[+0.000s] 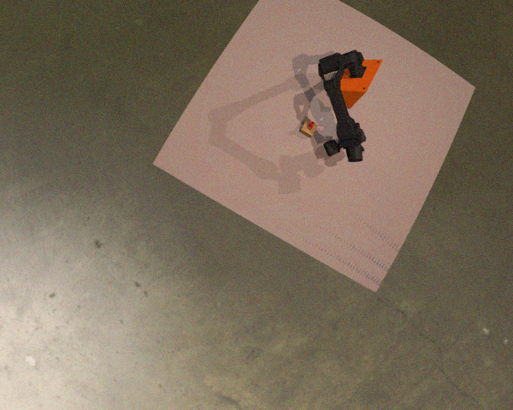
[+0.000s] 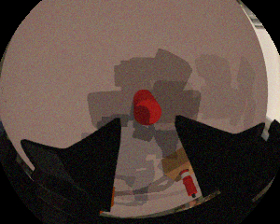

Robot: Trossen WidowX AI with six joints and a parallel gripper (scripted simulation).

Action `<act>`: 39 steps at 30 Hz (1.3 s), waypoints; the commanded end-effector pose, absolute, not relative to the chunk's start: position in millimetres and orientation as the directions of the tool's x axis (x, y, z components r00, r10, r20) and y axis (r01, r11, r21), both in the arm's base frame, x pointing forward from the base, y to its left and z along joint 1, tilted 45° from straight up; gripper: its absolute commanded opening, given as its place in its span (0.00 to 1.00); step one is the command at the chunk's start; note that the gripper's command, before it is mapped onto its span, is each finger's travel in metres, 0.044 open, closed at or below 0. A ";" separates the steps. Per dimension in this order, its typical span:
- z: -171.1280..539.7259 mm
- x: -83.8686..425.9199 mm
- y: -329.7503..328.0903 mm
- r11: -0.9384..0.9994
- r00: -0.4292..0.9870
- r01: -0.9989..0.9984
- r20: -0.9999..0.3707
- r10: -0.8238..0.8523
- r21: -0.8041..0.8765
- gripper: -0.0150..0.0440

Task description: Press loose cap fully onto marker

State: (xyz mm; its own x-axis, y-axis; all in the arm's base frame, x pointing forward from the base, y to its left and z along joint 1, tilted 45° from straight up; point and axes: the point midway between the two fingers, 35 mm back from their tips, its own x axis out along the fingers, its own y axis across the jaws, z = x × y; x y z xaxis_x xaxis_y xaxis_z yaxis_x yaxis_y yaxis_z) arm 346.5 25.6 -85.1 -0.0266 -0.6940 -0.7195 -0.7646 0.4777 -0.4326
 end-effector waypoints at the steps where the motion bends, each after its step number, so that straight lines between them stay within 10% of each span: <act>1: -88.8 346.5 22.0 0.472 -0.024 -0.768 -0.717 -0.697 -0.433 0.67; 33: -123.2 345.4 -12.8 0.470 -0.023 -0.768 -0.715 -0.699 -0.435 0.67; 39: -123.1 345.7 -12.9 0.470 -0.023 -0.768 -0.715 -0.699 -0.435 0.47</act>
